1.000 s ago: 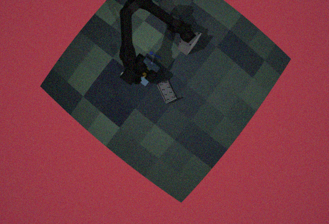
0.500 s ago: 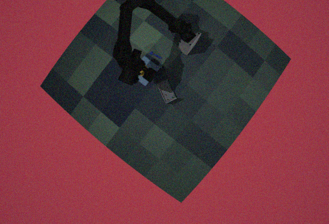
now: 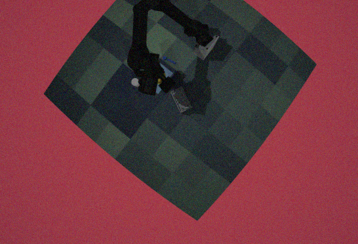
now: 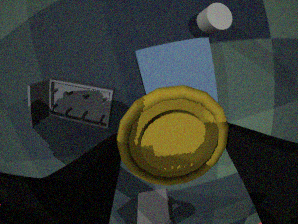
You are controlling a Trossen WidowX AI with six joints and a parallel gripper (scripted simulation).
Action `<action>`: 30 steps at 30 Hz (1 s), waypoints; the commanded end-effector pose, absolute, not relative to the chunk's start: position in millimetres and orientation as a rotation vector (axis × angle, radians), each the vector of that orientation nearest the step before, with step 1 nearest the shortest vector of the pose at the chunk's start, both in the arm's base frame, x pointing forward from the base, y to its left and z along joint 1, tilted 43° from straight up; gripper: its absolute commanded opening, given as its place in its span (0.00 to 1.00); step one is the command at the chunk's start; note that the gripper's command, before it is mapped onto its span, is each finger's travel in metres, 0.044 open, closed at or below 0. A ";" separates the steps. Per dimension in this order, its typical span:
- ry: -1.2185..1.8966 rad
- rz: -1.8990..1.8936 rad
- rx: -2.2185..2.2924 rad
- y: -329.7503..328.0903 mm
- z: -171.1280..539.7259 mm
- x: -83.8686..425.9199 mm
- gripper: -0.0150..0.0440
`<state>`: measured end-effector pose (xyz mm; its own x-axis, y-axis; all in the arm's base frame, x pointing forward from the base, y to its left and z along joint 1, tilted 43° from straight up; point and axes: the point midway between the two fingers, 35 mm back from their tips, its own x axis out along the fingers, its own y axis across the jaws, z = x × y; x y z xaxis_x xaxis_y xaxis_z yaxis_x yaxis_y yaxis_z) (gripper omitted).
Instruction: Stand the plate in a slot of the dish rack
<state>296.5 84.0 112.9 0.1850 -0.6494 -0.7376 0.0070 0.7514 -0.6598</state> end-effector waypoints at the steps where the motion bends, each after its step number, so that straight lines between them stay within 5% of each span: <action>1: 1.288 -0.582 -0.494 101.5 90.5 279.3 0.25; 14: 1.222 -0.699 -0.341 120.4 65.0 254.6 0.25; 30: 1.544 -0.430 -0.390 98.4 26.0 252.7 0.25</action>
